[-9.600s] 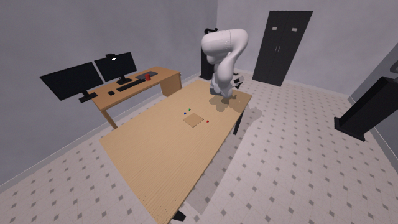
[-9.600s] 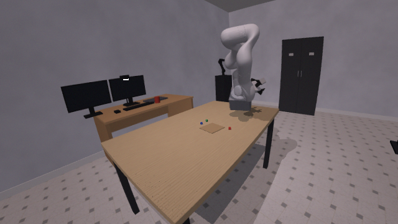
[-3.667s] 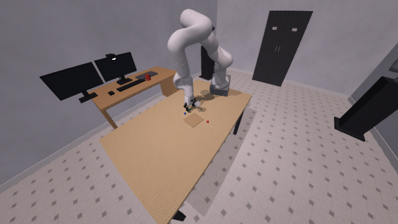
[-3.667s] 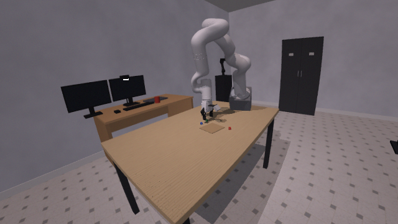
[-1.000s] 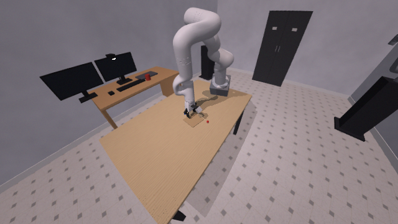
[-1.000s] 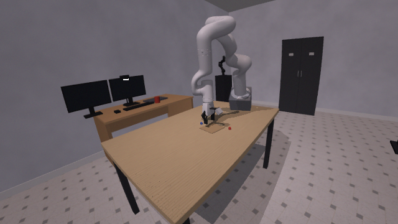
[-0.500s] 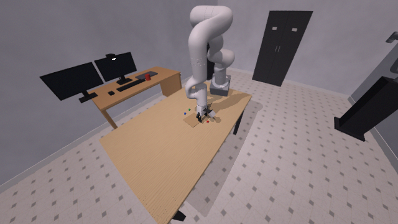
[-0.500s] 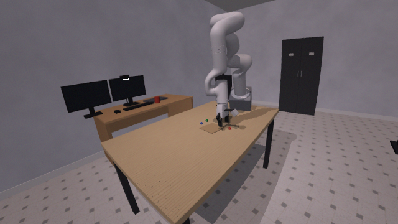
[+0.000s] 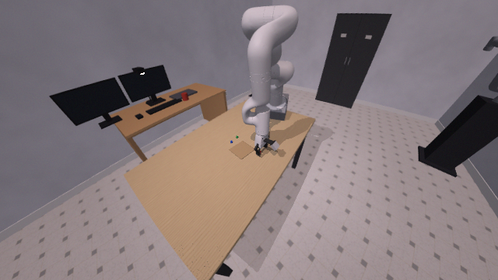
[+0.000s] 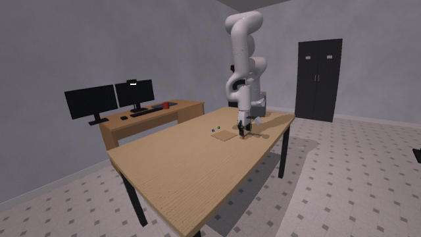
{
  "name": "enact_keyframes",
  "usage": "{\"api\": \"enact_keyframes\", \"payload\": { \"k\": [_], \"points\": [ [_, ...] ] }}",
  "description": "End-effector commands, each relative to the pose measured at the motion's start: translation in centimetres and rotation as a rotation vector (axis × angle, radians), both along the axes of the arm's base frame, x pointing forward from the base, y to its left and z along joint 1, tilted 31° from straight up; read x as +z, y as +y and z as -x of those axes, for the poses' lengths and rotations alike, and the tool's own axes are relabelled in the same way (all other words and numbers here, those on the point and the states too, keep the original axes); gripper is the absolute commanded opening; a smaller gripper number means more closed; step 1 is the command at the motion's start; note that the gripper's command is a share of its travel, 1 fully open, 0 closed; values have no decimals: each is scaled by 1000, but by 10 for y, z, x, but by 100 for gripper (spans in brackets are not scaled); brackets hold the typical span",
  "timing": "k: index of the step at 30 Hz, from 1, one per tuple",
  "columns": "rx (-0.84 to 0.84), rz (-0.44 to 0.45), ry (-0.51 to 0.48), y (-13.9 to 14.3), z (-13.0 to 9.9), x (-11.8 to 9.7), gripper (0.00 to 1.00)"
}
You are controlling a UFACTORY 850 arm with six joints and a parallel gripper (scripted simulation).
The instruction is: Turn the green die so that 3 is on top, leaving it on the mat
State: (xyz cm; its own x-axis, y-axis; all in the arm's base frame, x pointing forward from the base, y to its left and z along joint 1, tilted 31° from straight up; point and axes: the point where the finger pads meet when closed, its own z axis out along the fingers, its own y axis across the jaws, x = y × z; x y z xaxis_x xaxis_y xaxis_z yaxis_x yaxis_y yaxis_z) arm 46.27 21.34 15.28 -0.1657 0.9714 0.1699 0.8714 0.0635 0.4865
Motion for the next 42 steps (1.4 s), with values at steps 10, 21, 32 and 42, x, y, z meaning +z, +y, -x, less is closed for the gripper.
{"api": "enact_keyframes", "payload": {
  "k": [10, 21, 32, 42],
  "points": [
    [-8, 13, -11, 5, 1, 1, 100],
    [-8, 13, -11, 5, 1, 1, 100],
    [-8, 13, -11, 5, 1, 1, 100],
    [-8, 13, -11, 5, 1, 1, 100]
  ]
}}
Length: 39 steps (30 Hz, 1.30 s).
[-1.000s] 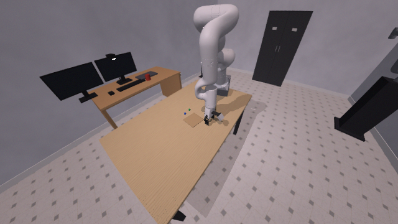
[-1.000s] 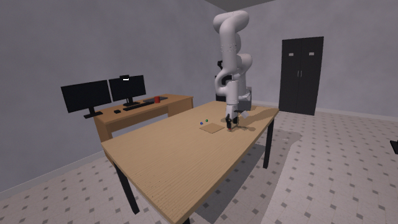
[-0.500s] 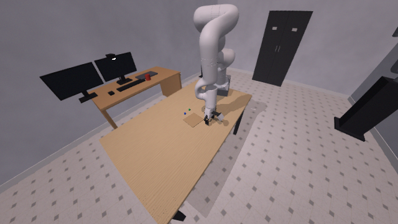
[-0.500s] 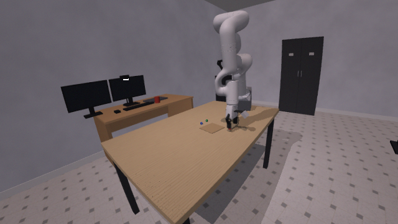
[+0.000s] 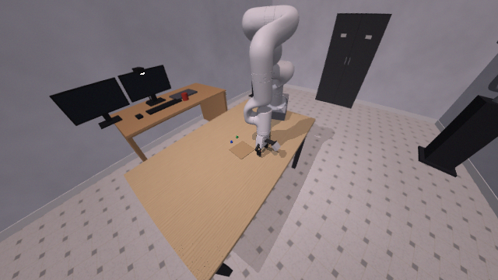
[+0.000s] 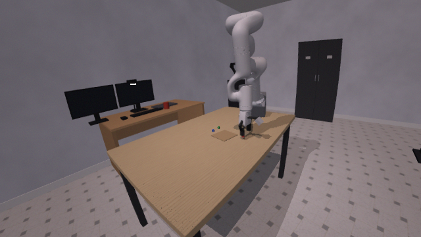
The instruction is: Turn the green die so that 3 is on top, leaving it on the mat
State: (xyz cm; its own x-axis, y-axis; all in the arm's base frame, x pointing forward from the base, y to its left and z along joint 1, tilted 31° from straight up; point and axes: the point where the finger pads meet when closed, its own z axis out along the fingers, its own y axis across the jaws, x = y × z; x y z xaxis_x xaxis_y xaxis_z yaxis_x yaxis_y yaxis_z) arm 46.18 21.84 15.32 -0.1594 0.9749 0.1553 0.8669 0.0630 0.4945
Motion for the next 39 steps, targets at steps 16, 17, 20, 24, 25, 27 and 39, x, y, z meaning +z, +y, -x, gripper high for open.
{"api": "enact_keyframes", "payload": {
  "k": [16, 17, 20, 24, 25, 27, 39],
  "points": [
    [0, 0, -1, -16, 36, 66, 100],
    [0, 0, -1, -19, 41, 75, 100],
    [0, 0, -1, -22, 48, 88, 100],
    [0, 0, -1, -24, 52, 95, 100],
    [0, 0, -1, -24, 52, 96, 100],
    [0, 0, -1, -24, 52, 96, 100],
    [0, 0, -1, -25, 54, 99, 100]
  ]
}}
